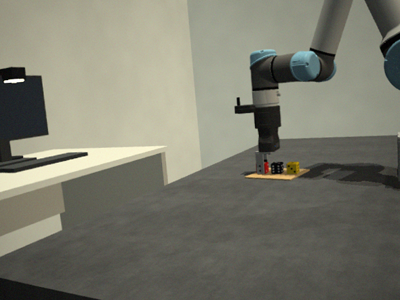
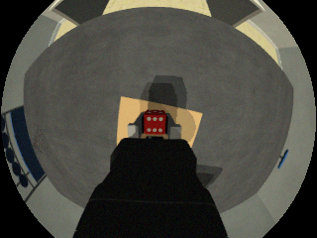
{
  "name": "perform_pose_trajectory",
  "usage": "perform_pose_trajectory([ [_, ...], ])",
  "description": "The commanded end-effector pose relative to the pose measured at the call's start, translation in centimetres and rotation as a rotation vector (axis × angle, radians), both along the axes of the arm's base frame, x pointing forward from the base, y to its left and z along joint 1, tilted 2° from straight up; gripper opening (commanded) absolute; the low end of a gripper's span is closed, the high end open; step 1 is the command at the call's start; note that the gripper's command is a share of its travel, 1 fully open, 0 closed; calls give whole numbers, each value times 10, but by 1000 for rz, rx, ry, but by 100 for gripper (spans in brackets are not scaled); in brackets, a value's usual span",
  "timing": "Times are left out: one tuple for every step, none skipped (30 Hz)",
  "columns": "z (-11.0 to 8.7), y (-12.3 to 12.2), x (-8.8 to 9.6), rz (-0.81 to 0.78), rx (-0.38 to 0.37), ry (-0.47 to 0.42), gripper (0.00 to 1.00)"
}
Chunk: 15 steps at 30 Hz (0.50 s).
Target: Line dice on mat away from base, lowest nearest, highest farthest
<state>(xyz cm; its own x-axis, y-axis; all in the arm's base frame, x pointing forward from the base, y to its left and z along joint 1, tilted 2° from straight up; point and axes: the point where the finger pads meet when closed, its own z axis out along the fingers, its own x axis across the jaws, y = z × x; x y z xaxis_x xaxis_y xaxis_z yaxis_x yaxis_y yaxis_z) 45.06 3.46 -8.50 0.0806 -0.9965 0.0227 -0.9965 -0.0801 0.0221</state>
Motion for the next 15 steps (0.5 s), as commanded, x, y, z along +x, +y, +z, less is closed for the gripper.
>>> perform_pose_trajectory([
  [0,0,0,0,0,-1,57],
  [0,0,0,0,0,-1,57],
  [0,0,0,0,0,-1,57],
  [0,0,0,0,0,-1,57],
  [0,0,0,0,0,-1,57],
  [0,0,0,0,0,-1,57],
  [0,0,0,0,0,-1,57],
  [0,0,0,0,0,-1,57],
  [0,0,0,0,0,-1,57],
  [0,0,0,0,0,-1,63],
  [0,0,0,0,0,-1,63],
  [0,0,0,0,0,-1,63],
  [0,0,0,0,0,-1,63],
  [0,0,0,0,0,-1,63],
  [0,0,0,0,0,-1,69],
])
